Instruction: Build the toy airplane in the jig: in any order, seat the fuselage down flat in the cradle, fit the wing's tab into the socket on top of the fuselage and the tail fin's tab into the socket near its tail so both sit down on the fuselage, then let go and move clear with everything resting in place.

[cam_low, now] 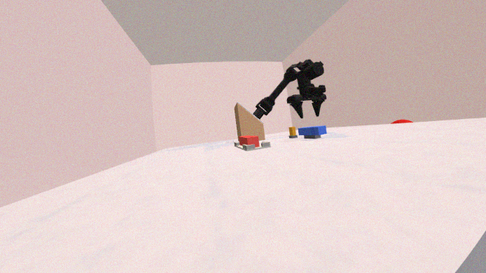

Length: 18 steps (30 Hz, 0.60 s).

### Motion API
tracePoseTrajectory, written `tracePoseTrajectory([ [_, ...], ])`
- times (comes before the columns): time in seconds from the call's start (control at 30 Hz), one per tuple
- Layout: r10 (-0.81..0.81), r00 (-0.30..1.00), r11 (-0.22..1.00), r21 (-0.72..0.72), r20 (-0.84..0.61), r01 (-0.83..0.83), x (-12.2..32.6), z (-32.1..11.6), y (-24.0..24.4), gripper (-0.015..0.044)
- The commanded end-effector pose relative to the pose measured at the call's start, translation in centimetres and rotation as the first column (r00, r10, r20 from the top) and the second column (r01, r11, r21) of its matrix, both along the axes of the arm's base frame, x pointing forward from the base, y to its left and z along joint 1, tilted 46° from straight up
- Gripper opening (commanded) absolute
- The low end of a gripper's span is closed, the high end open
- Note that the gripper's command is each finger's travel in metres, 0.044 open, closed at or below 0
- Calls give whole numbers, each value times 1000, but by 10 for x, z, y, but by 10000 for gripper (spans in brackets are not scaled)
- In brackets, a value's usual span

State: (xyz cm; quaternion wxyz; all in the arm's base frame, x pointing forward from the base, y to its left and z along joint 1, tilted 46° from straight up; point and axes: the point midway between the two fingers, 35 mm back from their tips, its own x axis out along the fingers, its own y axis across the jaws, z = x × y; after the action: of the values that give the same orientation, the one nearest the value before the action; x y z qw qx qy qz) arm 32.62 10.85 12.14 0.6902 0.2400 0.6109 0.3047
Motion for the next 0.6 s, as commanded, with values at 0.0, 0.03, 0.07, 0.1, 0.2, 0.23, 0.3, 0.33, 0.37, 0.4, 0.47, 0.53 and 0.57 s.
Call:
tracePoseTrajectory([
  [0.0,-2,1000,1000,0,-12,2,-2,-9,8,440],
  [0.03,-2,1000,1000,0,-12,2,-2,-10,9,440],
  [0.07,-2,1000,1000,0,-12,2,-2,-12,11,440],
  [0.1,-2,1000,1000,1,-12,2,-1,-16,15,440],
  [0.2,-2,1000,1000,1,-12,2,-1,-19,19,440],
  [0.23,-2,1000,1000,1,-12,2,-1,-20,19,440],
  [0.3,-2,1000,1000,1,-12,2,-1,-21,20,440],
  [0.33,-2,1000,1000,1,-12,2,-1,-22,21,440],
  [0.37,-2,1000,1000,1,-12,2,0,-23,23,440],
  [0.4,-2,1000,1000,1,-12,2,0,-25,24,440],
  [0.47,-2,1000,1000,0,-12,2,0,-27,26,440],
  [0.53,-2,1000,1000,0,-12,2,0,-29,28,440],
  [0.57,-2,1000,1000,0,-12,2,0,-30,29,440],
])
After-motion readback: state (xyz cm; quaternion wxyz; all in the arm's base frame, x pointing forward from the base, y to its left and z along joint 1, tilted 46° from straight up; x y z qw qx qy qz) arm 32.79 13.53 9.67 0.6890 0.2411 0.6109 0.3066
